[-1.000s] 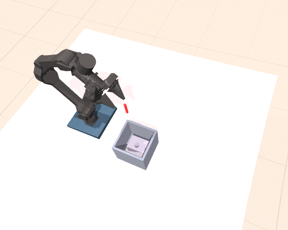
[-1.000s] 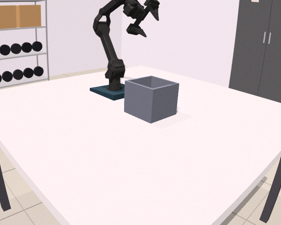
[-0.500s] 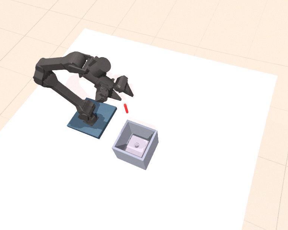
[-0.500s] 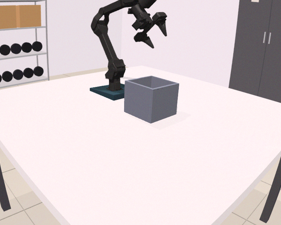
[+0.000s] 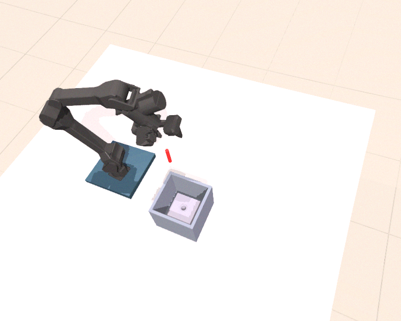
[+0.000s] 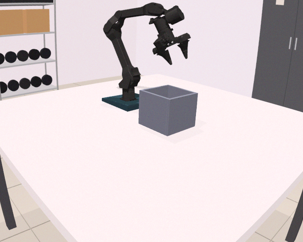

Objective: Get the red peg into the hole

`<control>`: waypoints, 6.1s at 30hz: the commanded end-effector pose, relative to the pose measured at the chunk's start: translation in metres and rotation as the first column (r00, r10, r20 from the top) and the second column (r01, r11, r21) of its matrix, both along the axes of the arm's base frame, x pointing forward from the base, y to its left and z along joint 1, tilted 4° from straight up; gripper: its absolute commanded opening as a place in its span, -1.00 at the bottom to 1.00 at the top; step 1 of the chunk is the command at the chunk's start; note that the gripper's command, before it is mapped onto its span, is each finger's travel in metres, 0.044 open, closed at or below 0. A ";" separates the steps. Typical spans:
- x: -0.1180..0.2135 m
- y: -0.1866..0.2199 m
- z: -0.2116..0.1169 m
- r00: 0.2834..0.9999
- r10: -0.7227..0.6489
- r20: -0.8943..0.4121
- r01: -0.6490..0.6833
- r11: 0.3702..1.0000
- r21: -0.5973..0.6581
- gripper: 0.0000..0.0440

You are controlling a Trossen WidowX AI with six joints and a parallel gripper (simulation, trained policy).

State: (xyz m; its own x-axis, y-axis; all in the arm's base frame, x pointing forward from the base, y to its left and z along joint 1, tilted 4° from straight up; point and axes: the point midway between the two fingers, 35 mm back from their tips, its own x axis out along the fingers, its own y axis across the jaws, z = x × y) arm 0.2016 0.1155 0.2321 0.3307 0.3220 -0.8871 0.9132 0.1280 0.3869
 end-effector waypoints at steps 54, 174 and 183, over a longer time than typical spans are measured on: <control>-0.064 0.020 -0.177 0.893 0.128 -0.431 -0.230 0.954 -0.193 0.92; 0.111 -0.138 -0.125 0.977 0.072 -0.201 -0.112 0.974 -0.197 -0.92; 0.116 -0.138 -0.150 0.970 0.111 -0.218 -0.154 0.969 -0.194 -0.83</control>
